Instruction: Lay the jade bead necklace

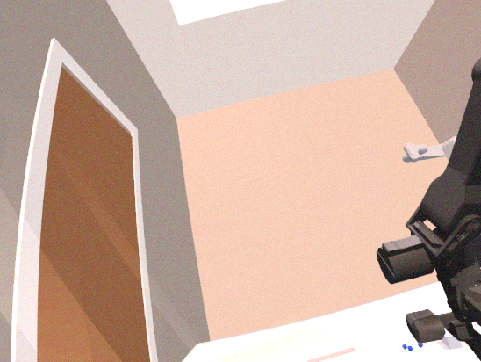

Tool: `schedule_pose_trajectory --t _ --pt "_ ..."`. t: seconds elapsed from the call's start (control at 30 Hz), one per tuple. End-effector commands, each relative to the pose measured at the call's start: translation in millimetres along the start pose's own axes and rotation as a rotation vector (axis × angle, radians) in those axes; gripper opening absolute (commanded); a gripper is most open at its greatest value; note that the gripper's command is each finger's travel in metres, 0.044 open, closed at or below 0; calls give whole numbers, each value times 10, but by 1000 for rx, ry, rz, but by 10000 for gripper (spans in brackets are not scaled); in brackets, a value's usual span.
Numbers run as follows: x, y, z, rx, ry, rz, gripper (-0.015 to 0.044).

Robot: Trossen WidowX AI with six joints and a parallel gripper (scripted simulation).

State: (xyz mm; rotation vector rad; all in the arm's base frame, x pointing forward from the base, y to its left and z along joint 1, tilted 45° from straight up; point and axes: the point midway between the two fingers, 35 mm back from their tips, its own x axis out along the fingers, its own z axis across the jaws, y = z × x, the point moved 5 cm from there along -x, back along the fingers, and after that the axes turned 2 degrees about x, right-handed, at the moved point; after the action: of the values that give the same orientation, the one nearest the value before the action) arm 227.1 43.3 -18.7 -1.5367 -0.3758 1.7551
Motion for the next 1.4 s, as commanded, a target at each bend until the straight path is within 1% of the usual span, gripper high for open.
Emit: schedule_pose_trajectory --t 0.0,0.67,1.2,1.23,1.37 --pt "-12 4 30 -5 -2 -1 0" --pt "66 6 36 -5 -2 -2 0" --pt "-8 5 33 -6 -1 -1 420" --pt "21 5 24 -5 1 0 440" --pt "-12 5 22 -5 -2 -1 440"
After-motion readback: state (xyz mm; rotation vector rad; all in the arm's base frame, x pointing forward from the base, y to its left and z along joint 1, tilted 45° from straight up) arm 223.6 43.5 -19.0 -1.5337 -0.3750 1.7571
